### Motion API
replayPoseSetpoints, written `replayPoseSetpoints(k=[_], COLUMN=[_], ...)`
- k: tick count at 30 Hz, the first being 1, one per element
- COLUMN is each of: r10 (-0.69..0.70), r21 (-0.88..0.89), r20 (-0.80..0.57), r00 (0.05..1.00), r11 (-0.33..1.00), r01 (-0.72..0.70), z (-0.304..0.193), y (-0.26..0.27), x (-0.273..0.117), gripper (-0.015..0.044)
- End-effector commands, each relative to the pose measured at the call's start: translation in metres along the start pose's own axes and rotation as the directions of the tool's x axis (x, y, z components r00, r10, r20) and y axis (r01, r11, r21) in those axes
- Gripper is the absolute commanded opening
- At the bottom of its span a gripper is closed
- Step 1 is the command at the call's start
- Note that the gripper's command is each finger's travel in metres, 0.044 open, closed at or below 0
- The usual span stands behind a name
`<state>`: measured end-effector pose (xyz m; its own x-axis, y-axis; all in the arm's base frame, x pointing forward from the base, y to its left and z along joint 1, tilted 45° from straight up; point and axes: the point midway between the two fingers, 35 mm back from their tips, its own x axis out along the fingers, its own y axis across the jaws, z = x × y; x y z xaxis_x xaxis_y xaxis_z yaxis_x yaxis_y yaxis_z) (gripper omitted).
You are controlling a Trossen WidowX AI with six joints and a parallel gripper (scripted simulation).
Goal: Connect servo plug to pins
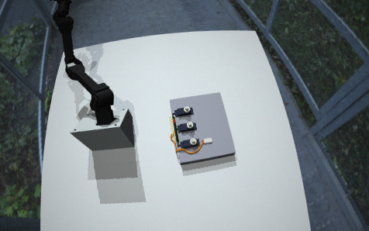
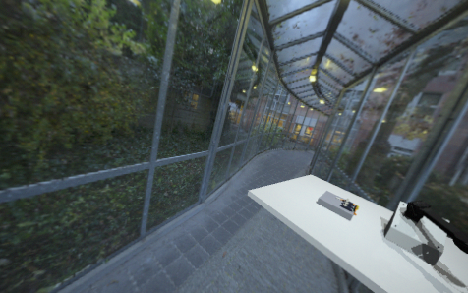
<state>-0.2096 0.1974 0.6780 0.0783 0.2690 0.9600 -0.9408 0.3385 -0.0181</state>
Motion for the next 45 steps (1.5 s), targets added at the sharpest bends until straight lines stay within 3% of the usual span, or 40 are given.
replayPoseSetpoints(k=[1, 23, 45], r10=[-0.054, -0.362, -0.643], r21=[-0.029, -0.200, -0.404], r20=[0.032, 0.099, 0.057], r00=[0.998, 0.927, 0.763], r11=[0.998, 0.905, 0.684], r01=[0.055, 0.375, 0.607], z=[0.020, 0.077, 0.072], y=[-0.032, -0.203, -0.364], x=[0.003, -0.015, -0.079], gripper=[0.0115, 0.0115, 0.0115])
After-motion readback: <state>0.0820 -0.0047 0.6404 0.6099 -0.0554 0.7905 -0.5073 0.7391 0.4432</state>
